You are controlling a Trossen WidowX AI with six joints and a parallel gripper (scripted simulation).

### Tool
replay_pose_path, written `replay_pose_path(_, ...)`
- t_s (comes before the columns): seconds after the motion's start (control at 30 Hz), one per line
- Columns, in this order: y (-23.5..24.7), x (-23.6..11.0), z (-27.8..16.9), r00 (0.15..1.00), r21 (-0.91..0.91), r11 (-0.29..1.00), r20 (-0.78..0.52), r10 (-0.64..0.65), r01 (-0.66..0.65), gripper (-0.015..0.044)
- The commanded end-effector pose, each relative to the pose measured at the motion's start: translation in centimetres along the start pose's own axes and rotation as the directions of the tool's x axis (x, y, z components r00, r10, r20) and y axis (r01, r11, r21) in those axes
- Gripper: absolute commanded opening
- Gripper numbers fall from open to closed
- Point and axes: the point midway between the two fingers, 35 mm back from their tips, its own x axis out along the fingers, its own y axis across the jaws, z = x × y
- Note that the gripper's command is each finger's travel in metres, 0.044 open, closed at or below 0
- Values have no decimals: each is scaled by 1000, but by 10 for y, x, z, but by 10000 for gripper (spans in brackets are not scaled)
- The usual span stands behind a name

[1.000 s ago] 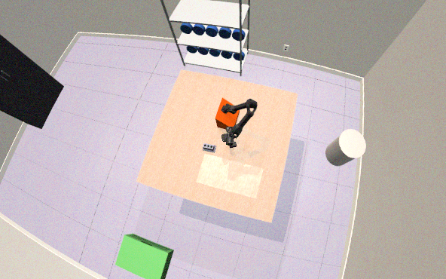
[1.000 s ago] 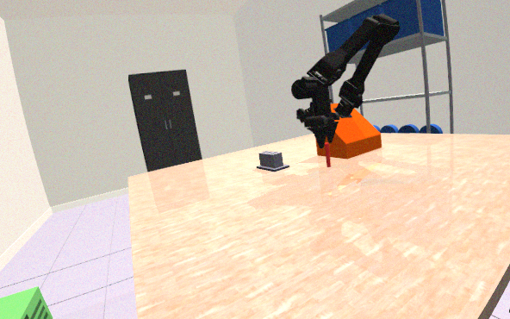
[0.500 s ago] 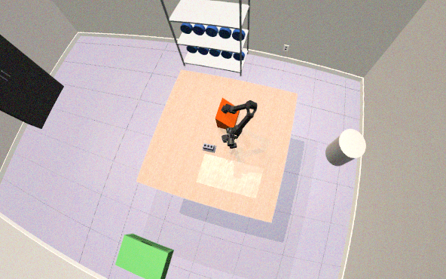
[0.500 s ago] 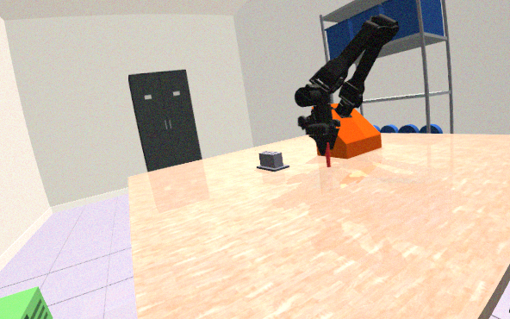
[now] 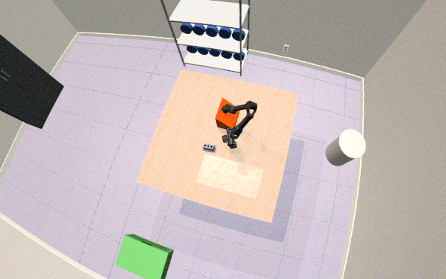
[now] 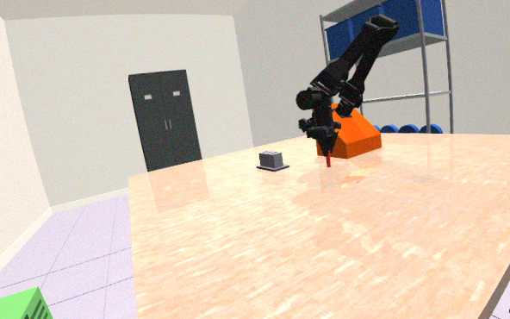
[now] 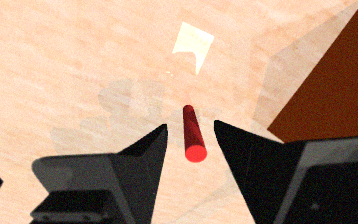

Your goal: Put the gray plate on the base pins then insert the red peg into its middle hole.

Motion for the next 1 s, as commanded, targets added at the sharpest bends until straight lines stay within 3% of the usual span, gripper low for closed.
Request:
replay_pose_path(0.0, 0, 0, 1, 1000, 3, 1000, 6, -1, 1, 99)
replay_pose_path(0.1, 0, 0, 1, 1000, 3, 1000, 6, -1, 1, 20)
replay_pose_path(0.2, 0, 0, 1, 1000, 3, 1000, 6, -1, 1, 0)
replay_pose_path(0.5, 1, -4, 2, 1000, 3, 1000, 7, -2, 2, 0)
replay_pose_path(0.97, 5, -45, 8, 1000, 2, 1000, 17, -6, 6, 0)
